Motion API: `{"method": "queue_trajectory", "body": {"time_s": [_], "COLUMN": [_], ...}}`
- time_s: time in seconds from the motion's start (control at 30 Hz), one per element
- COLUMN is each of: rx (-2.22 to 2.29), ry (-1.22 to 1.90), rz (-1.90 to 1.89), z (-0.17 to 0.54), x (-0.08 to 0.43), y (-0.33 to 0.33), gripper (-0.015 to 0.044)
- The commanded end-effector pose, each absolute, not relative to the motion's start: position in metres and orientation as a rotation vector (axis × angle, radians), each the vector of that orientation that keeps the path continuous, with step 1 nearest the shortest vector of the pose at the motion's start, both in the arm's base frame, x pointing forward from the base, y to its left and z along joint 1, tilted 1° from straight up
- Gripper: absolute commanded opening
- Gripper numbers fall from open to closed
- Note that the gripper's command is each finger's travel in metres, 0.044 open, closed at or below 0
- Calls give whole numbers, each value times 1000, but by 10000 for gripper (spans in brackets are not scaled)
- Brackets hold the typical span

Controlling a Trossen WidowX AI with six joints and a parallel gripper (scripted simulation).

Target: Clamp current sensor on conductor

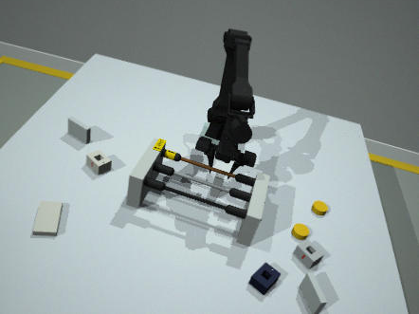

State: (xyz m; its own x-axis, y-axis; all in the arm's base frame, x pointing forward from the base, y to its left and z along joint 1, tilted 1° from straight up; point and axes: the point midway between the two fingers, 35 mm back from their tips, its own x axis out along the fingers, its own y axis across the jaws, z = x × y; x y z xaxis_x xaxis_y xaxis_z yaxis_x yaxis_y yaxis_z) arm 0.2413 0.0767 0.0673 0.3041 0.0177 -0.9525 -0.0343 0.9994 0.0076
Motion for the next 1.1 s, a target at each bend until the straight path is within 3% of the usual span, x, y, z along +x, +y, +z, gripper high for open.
{"method": "queue_trajectory", "body": {"time_s": [0.0, 0.03, 0.17, 0.63, 0.73, 1.07], "rx": [-19, -19, -16, -16, -19, -19], "ry": [1264, 1264, 1262, 1262, 1264, 1266], "rz": [39, 39, 34, 34, 39, 39], "z": [60, 60, 64, 64, 66, 67], "x": [242, 242, 242, 242, 242, 228], "y": [76, 76, 77, 77, 76, 77], "gripper": [278, 278, 173, 80, 1, 0]}}
